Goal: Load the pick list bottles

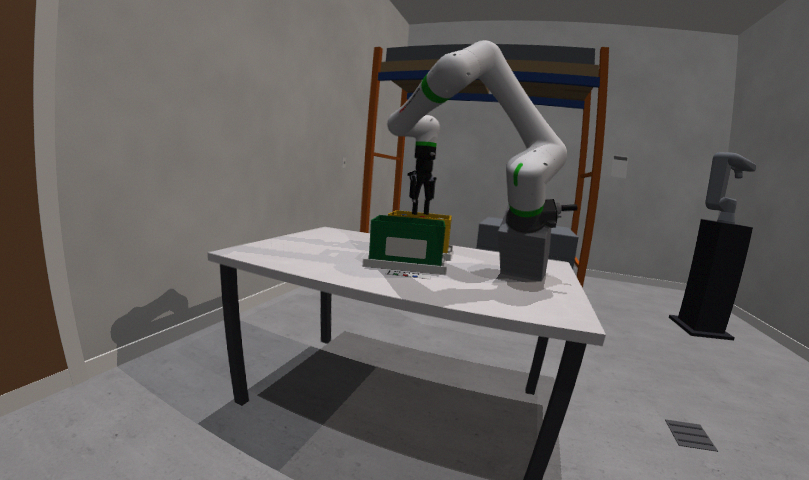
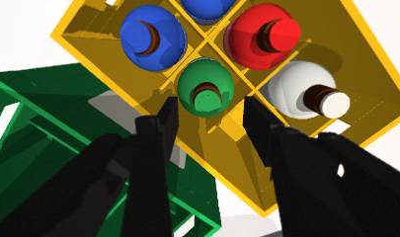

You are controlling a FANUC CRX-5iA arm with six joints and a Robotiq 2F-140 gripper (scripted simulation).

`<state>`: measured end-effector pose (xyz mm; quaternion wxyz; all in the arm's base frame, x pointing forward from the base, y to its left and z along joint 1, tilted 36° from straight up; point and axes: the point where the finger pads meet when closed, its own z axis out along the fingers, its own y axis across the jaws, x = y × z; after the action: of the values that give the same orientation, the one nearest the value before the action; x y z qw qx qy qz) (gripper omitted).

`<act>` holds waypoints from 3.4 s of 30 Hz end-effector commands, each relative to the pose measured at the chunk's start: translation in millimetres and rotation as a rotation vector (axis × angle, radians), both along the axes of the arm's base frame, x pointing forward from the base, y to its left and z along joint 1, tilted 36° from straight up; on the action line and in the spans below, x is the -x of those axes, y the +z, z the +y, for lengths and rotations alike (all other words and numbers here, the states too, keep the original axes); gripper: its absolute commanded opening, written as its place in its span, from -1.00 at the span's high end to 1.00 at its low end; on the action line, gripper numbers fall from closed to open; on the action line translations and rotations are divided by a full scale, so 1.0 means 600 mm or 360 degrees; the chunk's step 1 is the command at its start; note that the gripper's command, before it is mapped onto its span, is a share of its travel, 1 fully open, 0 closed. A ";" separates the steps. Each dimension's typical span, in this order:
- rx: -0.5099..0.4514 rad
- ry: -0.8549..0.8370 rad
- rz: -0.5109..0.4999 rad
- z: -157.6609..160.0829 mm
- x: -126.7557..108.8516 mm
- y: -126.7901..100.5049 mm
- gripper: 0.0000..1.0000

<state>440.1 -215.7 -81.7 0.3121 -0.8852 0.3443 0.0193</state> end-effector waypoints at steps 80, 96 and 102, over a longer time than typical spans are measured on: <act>0.0002 -0.0001 -0.0001 0.036 -0.012 -0.053 0.80; 0.0002 -0.0001 -0.0001 0.024 -0.008 -0.035 0.80; 0.0002 -0.0001 -0.0001 0.017 -0.006 -0.026 0.80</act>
<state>443.9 -203.4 -99.1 0.3121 -0.8852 0.3443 0.0194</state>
